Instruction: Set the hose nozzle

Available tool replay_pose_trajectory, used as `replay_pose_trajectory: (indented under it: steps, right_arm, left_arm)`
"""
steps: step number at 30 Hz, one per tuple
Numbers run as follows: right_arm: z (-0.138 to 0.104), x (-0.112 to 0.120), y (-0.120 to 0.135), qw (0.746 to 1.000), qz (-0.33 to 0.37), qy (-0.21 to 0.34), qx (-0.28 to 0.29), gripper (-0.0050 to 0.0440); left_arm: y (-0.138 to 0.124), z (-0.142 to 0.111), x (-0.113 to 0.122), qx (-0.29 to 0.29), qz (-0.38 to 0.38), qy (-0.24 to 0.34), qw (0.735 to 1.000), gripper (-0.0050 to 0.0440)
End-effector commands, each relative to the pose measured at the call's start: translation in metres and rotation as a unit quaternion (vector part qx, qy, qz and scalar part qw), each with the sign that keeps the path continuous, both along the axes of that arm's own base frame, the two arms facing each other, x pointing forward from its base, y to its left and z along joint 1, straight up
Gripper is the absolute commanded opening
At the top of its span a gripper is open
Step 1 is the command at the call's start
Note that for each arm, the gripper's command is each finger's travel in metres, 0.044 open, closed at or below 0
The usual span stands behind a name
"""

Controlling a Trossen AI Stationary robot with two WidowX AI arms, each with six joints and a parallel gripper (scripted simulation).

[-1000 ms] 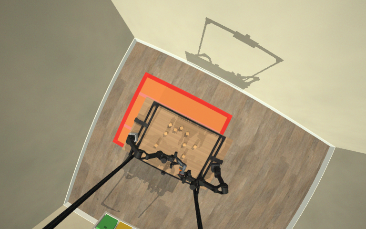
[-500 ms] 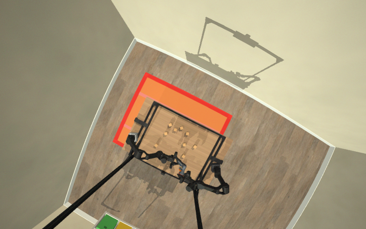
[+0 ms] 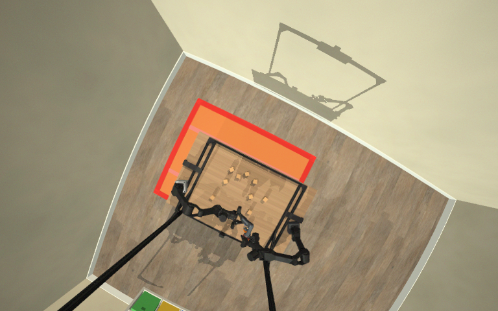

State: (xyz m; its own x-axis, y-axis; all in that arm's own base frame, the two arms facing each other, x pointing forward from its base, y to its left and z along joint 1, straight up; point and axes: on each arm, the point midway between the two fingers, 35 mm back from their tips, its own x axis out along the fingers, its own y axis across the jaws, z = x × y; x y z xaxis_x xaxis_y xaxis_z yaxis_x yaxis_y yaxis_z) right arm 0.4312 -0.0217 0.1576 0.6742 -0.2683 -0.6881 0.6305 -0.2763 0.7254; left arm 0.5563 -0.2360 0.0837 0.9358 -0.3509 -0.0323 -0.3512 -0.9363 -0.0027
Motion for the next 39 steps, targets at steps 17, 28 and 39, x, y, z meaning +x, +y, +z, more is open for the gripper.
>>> replay_pose_trajectory:
  steps: [17, 28, 39]
  right_arm:
    - [0.0000, -0.0006, -0.0005, 0.996, -0.003, 0.078, 0.032, 0.0096]
    - [0.0000, -0.0006, -0.0005, 0.996, -0.003, 0.078, 0.032, 0.0360]
    - [0.0000, -0.0006, -0.0005, 0.996, -0.003, 0.078, 0.032, 0.0400]
  left_arm:
    - [0.0025, 0.0073, 0.0027, -0.005, 0.007, -0.010, 1.000, 0.0000]
    - [0.0025, 0.0073, 0.0027, -0.005, 0.007, -0.010, 1.000, 0.0000]
    - [0.0025, 0.0073, 0.0027, -0.005, 0.007, -0.010, 1.000, 0.0000]
